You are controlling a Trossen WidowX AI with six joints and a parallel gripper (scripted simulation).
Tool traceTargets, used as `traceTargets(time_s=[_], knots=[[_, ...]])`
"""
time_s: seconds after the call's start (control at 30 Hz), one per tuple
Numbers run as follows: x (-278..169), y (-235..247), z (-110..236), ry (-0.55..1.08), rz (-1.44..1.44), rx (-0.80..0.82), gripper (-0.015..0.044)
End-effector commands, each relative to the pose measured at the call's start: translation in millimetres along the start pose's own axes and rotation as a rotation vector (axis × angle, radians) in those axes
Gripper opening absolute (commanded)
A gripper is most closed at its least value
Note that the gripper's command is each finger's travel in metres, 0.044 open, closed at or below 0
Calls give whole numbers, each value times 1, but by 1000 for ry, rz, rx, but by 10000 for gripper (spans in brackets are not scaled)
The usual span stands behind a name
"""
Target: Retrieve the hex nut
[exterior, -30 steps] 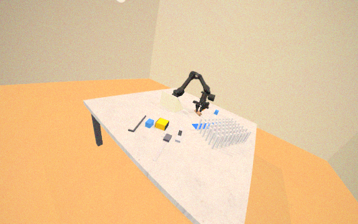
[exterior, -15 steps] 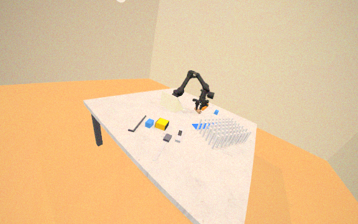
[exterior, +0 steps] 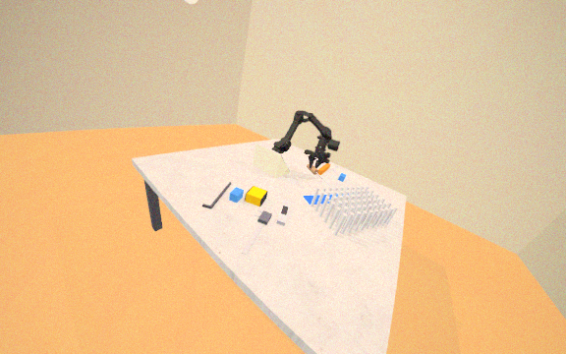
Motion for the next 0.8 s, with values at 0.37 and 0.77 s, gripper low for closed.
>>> traceTargets(time_s=[0.37, 0.77], knots=[[21, -22, 74, -13, 4, 6, 0], [15, -6, 78, 1, 256, 55, 0]])
Point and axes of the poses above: the point midway between the two fingers, 35 mm back from their tips, its own z axis back along the fingers, its own y axis across the jaws, x = y × z, the point moved 3 cm from there along z, back along the fingers, and after that the axes turned 11 degrees about z, right-handed, at the moved point
